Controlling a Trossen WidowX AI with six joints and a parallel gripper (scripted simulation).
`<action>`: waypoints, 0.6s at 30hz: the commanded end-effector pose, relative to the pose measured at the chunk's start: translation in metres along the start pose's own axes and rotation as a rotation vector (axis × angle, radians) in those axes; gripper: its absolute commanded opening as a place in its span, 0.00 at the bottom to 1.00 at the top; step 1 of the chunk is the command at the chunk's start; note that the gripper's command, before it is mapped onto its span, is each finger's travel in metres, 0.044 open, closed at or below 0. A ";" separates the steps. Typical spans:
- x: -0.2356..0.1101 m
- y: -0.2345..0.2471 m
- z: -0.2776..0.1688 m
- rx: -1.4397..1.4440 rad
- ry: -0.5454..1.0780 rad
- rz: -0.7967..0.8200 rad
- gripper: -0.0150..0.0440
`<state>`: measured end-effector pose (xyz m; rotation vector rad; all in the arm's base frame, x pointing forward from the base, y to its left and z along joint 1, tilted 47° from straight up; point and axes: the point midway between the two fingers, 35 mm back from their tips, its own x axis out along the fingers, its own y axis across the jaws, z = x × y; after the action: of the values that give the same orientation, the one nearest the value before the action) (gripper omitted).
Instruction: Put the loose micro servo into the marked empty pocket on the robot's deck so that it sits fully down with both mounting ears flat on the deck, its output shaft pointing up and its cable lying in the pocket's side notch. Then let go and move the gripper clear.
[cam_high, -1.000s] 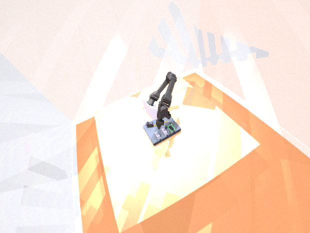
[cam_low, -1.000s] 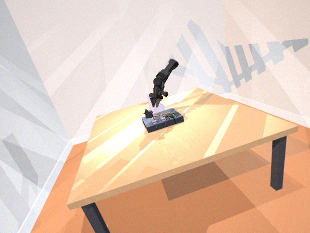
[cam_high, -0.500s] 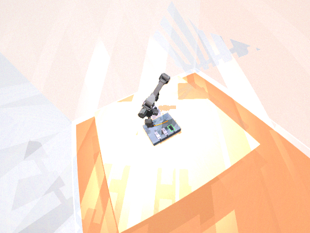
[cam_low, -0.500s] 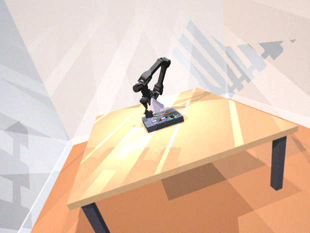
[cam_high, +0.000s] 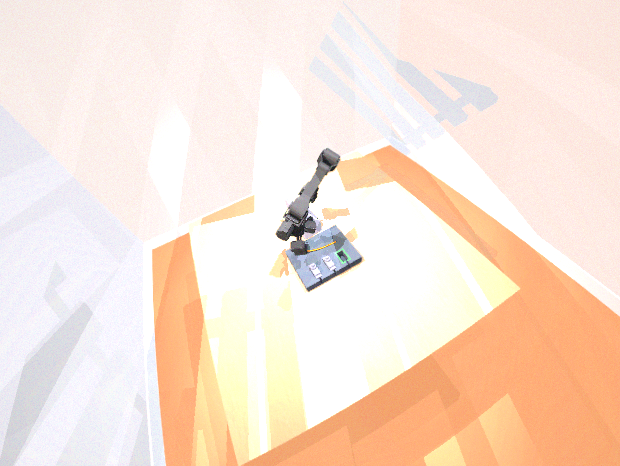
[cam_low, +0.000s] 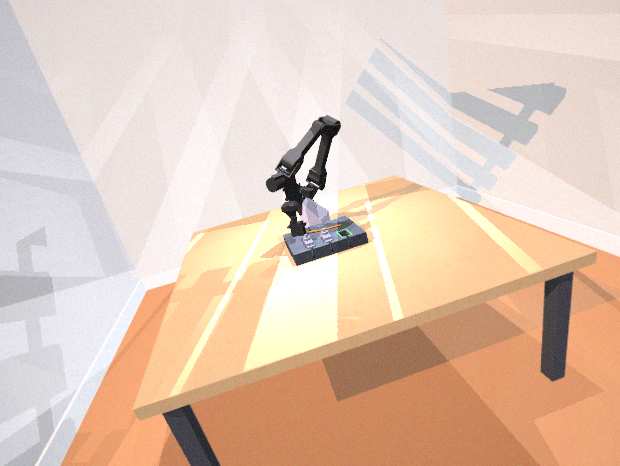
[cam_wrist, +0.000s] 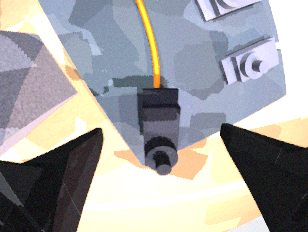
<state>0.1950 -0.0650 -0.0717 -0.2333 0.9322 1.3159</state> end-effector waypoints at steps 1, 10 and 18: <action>0.005 0.001 0.000 0.006 -0.006 0.002 1.00; 0.019 0.001 0.000 0.006 -0.007 0.002 1.00; 0.023 0.001 0.001 0.006 -0.007 0.002 0.82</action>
<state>0.1947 -0.0503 -0.0857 -0.2344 0.9302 1.3148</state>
